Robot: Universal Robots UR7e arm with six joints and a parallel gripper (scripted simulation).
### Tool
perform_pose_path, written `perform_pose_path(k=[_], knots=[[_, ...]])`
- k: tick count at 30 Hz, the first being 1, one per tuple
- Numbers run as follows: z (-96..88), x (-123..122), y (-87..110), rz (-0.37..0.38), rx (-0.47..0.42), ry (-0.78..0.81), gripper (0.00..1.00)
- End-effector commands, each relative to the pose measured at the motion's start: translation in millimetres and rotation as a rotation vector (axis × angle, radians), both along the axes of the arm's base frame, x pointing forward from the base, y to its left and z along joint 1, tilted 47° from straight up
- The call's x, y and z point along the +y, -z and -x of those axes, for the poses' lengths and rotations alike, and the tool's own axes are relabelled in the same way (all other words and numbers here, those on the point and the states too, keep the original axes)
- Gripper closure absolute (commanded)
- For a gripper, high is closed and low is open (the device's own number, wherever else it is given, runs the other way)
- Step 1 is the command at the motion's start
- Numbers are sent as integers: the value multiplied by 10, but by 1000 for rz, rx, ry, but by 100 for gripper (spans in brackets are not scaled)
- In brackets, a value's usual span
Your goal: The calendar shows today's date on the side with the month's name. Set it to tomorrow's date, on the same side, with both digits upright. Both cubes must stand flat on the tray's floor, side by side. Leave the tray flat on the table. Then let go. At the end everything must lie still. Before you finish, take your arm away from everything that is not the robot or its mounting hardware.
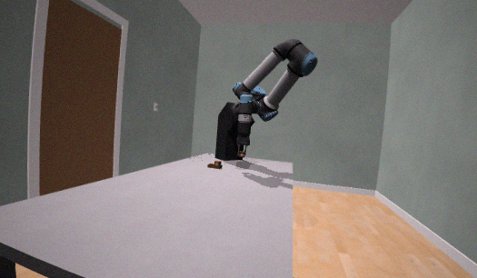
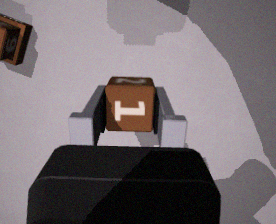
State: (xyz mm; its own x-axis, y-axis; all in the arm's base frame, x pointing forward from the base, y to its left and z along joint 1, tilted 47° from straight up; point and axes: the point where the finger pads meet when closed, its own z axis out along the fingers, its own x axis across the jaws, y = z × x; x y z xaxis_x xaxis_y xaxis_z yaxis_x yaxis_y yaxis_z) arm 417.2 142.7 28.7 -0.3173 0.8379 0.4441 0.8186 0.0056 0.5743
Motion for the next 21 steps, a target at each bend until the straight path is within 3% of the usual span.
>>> perform_pose_path(k=[1, 21], knots=[[-74, 75, 98, 1, -2, 3, 40], [-314, 347, 445, 1, -2, 3, 40]])
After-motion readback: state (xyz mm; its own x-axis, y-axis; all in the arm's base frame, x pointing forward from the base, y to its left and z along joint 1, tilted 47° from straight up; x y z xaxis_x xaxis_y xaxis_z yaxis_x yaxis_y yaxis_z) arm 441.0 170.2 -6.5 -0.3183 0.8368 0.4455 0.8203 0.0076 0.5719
